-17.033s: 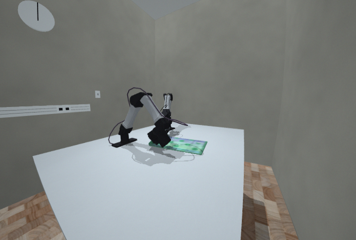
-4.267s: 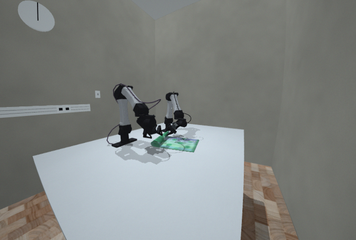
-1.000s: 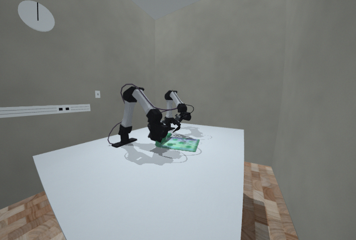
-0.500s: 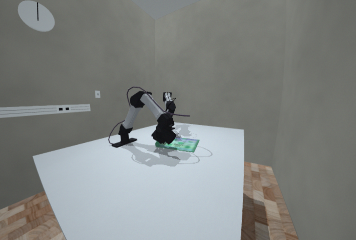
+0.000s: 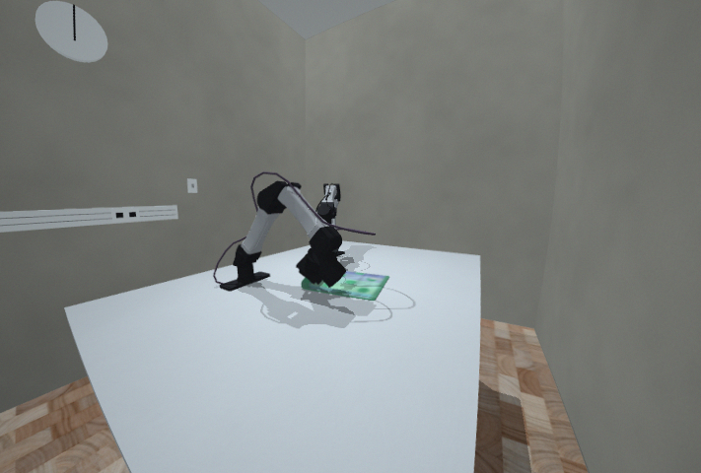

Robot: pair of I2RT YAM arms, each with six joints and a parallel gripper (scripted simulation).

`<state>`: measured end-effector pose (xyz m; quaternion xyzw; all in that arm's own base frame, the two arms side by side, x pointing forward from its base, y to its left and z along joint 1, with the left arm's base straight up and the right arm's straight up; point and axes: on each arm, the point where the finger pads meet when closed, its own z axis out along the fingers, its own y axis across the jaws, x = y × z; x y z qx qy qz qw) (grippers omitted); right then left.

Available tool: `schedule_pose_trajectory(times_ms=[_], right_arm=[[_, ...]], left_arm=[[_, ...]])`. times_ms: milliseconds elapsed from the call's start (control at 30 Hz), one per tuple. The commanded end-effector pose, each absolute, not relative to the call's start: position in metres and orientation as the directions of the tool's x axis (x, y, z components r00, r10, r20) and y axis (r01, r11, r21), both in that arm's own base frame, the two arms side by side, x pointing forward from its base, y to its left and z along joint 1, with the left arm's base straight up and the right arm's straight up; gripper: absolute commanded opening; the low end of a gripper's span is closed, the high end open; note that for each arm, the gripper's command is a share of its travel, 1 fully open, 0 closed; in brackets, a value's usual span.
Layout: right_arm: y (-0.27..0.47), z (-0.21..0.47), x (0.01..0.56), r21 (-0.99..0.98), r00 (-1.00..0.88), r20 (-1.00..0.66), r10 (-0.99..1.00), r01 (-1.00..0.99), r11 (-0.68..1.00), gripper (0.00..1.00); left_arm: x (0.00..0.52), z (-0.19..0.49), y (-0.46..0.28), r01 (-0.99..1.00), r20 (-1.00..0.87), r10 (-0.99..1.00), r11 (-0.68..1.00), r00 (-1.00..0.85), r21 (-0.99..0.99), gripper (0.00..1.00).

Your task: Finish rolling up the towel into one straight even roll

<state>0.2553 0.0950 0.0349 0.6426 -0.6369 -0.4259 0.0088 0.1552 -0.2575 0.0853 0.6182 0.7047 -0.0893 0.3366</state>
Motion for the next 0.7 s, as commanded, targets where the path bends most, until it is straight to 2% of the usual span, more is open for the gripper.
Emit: schedule_pose_trajectory(times_ms=[0, 233, 667], right_arm=[[0.094, 0.029, 0.253, 0.581, -0.187, -0.518, -0.835, -0.793, -0.183, 0.26], [0.094, 0.025, 0.253, 0.581, -0.187, -0.518, -0.835, -0.793, -0.183, 0.26], [0.094, 0.025, 0.253, 0.581, -0.187, -0.518, -0.835, -0.793, -0.183, 0.26]], left_arm=[[0.172, 0.093, -0.259, 0.903, -0.604, 0.797, 0.261, -0.002, 0.342, 0.98], [0.177, 0.093, -0.258, 0.906, -0.604, 0.797, 0.248, 0.01, 0.342, 0.98], [0.176, 0.041, -0.258, 0.907, -0.604, 0.797, 0.247, 0.01, 0.342, 0.98]])
